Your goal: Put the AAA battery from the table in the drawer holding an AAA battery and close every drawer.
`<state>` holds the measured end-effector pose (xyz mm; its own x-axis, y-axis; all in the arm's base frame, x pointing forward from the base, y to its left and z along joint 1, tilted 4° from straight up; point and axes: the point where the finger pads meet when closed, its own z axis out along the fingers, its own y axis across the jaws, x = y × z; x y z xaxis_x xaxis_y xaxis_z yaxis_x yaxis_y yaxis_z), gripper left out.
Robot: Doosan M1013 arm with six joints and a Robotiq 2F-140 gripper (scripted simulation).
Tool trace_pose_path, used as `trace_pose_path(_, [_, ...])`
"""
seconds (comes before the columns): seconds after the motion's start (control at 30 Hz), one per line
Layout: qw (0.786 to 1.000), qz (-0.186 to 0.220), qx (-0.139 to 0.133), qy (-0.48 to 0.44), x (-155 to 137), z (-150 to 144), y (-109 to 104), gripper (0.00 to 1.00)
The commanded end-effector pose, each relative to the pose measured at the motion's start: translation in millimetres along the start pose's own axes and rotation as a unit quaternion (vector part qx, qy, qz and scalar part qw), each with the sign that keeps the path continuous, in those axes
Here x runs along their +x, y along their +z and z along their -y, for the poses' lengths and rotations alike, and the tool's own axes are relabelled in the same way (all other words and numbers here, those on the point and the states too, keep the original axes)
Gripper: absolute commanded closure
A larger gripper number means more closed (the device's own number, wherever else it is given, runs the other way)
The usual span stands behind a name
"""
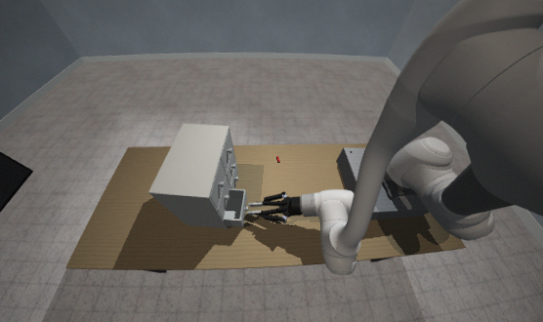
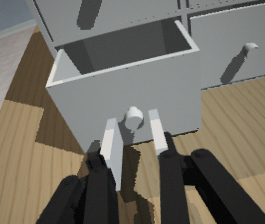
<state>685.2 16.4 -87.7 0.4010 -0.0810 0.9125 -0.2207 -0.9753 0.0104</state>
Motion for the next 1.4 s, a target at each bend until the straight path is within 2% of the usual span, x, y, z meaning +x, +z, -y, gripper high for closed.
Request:
trace_pose_path(0.0, [1.000,0.000,0.000,0.000,-5.4,0.1,-15.1,0.80])
trace_pose_path(0.17, [1.000,0.000,0.000,0.000,-11.6,0.1,-32.3,0.80])
trace_pose_path(0.47, [1.000,0.000,0.000,0.000,-6.8,0.1,-39.8,0.80])
trace_pose_path(0.77, [1.000,0.000,0.000,0.000,49.7,0.1,-100.6,0.80])
trace_pose_path(0.87, [1.000,0.000,0.000,0.000,60.3,0.1,-112.1,0.80])
trace_pose_path(1.2, [1.000,0.002,0.000,0.000,62.6,0.0,-114.7,0.80])
trace_pose_path(1.37, [1.000,0.016,0.000,0.000,63.9,-0.1,-117.6,0.80])
